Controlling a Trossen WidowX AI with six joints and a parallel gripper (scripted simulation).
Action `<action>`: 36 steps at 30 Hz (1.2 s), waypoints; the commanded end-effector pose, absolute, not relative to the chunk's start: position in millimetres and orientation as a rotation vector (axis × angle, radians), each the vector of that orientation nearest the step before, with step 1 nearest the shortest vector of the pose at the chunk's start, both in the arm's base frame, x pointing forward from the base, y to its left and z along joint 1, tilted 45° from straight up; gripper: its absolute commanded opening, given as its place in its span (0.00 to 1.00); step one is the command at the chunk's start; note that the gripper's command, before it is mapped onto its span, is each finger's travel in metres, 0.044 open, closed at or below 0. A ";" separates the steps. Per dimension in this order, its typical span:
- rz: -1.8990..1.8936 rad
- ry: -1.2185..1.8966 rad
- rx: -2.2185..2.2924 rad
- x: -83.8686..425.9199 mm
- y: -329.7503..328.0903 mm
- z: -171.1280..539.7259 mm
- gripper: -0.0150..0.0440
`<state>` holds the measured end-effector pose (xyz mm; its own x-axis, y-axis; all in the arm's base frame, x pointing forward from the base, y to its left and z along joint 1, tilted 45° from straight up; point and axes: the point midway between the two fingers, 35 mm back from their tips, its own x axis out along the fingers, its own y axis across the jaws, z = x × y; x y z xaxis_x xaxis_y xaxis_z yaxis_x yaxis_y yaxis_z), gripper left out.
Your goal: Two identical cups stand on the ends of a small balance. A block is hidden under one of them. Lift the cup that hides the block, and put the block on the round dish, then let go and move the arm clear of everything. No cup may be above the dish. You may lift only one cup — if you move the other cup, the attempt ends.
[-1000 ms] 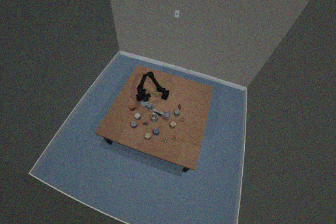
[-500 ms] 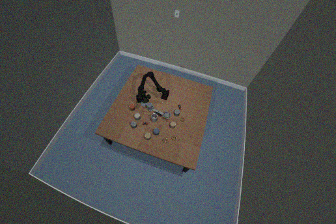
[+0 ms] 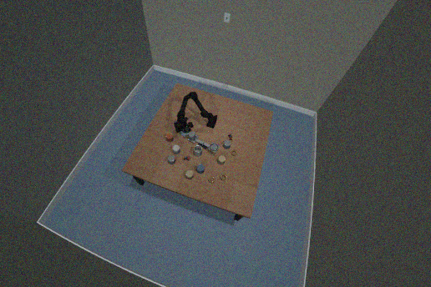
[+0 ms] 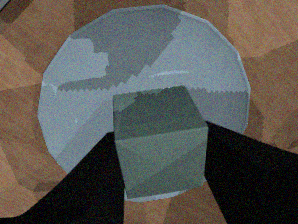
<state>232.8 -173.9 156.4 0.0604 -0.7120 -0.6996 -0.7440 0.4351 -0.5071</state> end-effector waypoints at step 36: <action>0.056 1.654 -1.289 227.3 -107.4 220.0 1.00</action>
